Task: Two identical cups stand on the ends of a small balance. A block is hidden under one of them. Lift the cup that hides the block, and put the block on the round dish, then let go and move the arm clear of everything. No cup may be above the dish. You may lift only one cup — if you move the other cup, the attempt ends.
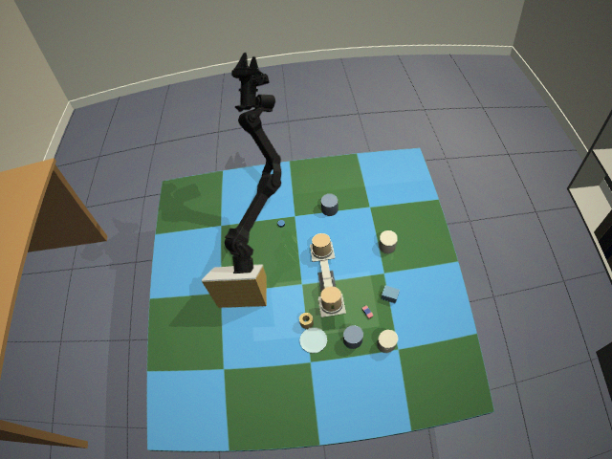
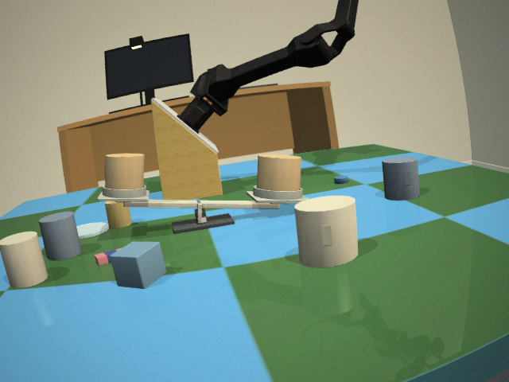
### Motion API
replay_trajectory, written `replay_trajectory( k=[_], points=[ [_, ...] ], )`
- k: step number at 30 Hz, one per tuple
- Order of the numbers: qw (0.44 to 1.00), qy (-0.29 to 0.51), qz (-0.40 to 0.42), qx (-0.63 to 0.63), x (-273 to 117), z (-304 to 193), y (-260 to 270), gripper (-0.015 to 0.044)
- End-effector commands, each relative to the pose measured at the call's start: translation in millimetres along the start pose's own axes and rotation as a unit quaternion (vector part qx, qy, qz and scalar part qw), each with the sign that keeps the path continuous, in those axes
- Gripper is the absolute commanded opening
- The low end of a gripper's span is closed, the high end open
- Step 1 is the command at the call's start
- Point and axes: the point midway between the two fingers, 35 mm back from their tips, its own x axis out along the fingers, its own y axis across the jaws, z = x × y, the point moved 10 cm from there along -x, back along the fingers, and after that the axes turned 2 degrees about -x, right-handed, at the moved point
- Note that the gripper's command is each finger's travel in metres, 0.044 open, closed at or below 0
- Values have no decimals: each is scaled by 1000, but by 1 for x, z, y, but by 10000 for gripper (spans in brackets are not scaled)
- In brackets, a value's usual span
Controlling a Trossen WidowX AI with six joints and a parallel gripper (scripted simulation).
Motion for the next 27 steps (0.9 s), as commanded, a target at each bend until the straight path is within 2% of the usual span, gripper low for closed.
replay_trajectory(
  k=[1,6,17,27],
  points=[
    [998,19,60,25,-4,-21,29,440],
    [989,39,129,59,-11,-41,65,440],
    [978,37,174,108,-16,-51,96,440],
    [932,54,308,181,-46,-63,169,440]
  ],
)
